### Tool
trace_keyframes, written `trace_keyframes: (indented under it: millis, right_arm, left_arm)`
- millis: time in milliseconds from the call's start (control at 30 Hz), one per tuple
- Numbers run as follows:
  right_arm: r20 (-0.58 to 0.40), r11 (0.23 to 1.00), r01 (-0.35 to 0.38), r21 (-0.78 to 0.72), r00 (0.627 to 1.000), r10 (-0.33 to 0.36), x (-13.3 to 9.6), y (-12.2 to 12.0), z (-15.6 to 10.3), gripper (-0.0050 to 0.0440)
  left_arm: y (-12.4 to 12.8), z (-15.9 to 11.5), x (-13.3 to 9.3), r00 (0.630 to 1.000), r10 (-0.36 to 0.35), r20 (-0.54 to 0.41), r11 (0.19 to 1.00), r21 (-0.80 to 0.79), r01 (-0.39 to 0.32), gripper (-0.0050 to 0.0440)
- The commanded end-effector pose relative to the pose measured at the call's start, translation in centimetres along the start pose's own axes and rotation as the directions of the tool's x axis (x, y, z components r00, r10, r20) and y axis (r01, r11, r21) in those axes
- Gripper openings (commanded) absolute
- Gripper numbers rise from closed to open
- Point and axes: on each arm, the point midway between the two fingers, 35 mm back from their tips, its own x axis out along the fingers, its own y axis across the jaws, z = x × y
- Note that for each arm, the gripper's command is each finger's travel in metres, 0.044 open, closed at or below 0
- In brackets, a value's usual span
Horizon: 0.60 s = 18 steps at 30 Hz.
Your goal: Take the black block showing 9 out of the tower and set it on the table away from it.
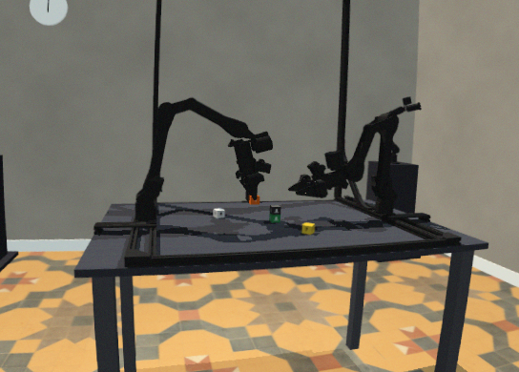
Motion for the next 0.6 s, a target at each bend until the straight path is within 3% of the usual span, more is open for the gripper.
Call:
trace_keyframes:
  millis: [0, 267, 400, 467, 567]
  right_arm:
    - [0.002, 1.000, -0.002, -0.001, 1.000, 0.002, 0.0, 0.0, 0.0, 0.0000]
    - [0.002, 1.000, -0.002, -0.001, 1.000, 0.002, 0.0, 0.0, 0.0, 0.0000]
    - [0.002, 1.000, -0.002, -0.001, 1.000, 0.002, 0.0, 0.0, 0.0, 0.0000]
    - [0.002, 1.000, -0.002, -0.001, 1.000, 0.002, 0.0, 0.0, 0.0, 0.0000]
    - [0.002, 1.000, -0.002, -0.001, 1.000, 0.002, 0.0, 0.0, 0.0, 0.0000]
  left_arm:
    - [0.0, -2.5, 0.4, 1.000, 0.003, -0.013, 1.000, -0.003, -0.003, 0.0400]
    - [0.0, -3.7, 1.0, 1.000, 0.003, 0.002, 1.000, -0.003, -0.003, 0.0400]
    - [0.0, -3.4, 5.2, 1.000, 0.003, 0.002, 1.000, -0.003, -0.003, 0.0400]
    - [0.0, -3.4, 5.2, 1.000, 0.003, 0.002, 1.000, -0.003, -0.003, 0.0400]
    - [0.0, -3.5, 9.0, 1.000, 0.003, 0.002, 1.000, -0.003, -0.003, 0.0400]
